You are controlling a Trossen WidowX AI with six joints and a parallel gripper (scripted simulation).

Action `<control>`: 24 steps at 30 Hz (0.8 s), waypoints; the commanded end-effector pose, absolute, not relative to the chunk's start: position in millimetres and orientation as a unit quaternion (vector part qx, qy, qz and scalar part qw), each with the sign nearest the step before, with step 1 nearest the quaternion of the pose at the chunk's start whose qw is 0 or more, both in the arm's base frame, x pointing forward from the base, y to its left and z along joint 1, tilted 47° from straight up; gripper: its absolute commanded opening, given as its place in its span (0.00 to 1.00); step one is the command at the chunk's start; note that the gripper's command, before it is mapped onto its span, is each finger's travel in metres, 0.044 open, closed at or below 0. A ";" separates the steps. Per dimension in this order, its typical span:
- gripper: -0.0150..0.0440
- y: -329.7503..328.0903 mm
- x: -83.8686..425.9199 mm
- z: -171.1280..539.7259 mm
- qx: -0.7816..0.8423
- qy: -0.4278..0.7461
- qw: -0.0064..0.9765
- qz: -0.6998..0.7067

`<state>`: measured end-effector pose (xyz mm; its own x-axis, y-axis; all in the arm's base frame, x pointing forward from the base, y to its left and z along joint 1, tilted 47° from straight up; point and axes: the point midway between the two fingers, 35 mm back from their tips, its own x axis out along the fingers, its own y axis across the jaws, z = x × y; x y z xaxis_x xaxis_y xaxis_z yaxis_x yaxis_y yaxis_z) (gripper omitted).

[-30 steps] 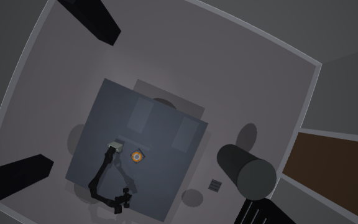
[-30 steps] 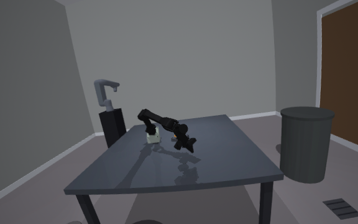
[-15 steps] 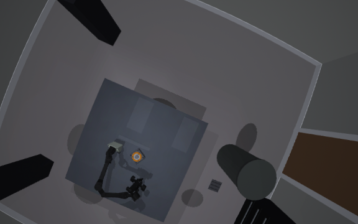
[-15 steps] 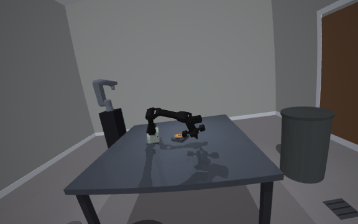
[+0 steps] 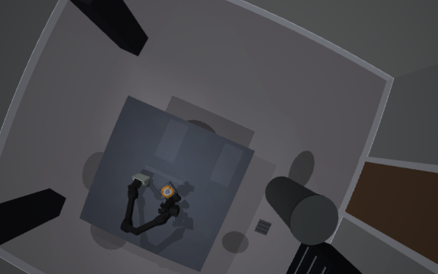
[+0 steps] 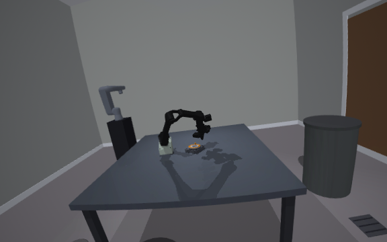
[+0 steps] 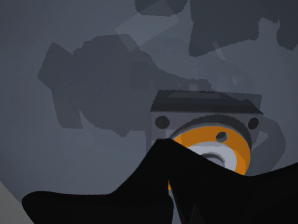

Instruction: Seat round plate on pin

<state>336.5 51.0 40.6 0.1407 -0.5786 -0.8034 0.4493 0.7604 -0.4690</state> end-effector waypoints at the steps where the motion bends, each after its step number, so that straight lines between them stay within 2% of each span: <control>1: 0.25 73.4 295.6 16.1 -0.235 0.604 0.710 -0.275; 4: 0.25 80.4 280.4 8.8 -0.304 0.613 0.686 -0.247; 16: 0.25 79.4 282.1 8.8 -0.304 0.613 0.686 -0.247; 24: 0.25 51.1 287.8 -18.4 -0.304 0.612 0.686 -0.248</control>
